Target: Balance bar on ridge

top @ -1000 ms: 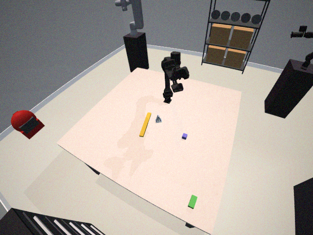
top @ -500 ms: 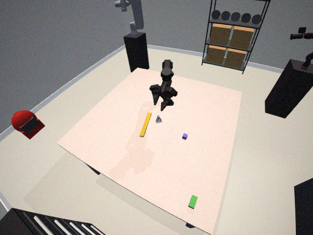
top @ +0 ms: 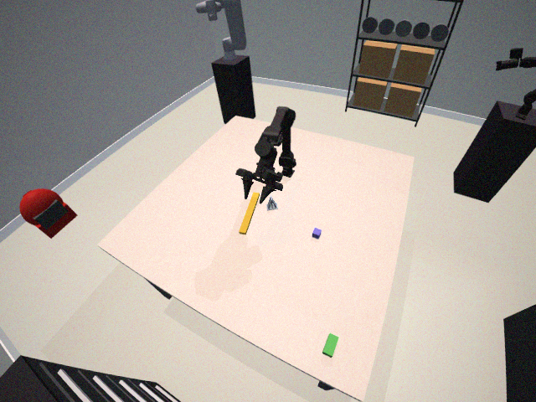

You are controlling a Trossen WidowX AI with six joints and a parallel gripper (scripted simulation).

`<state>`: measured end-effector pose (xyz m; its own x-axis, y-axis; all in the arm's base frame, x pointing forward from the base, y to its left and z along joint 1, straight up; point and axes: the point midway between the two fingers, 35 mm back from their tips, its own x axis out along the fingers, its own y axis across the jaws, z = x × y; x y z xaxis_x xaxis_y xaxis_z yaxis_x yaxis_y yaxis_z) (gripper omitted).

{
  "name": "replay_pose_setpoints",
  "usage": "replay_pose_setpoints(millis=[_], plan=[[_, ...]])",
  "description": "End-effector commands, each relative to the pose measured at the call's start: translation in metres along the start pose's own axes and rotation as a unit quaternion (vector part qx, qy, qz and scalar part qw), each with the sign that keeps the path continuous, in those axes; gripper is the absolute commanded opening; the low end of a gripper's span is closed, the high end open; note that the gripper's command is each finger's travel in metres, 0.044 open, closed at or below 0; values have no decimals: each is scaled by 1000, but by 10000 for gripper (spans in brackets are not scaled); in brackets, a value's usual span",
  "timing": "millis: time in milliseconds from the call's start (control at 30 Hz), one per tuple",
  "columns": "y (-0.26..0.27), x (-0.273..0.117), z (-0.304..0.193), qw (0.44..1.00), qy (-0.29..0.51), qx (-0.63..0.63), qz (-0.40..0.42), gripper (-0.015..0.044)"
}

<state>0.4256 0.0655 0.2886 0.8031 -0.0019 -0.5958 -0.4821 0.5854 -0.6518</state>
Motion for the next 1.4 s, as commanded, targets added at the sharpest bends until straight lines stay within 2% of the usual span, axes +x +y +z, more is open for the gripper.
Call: replay_pose_setpoints(millis=[0,367,733,1067,1367], plan=[[15,20,-36,997,56,38,46,315],[50,35,-131,953,208,161,152,315],[88,18,-208,855,352,297,239,315],[91,17,-213,847,361,305,244,315],[118,44,-233,847,361,305,244,315]])
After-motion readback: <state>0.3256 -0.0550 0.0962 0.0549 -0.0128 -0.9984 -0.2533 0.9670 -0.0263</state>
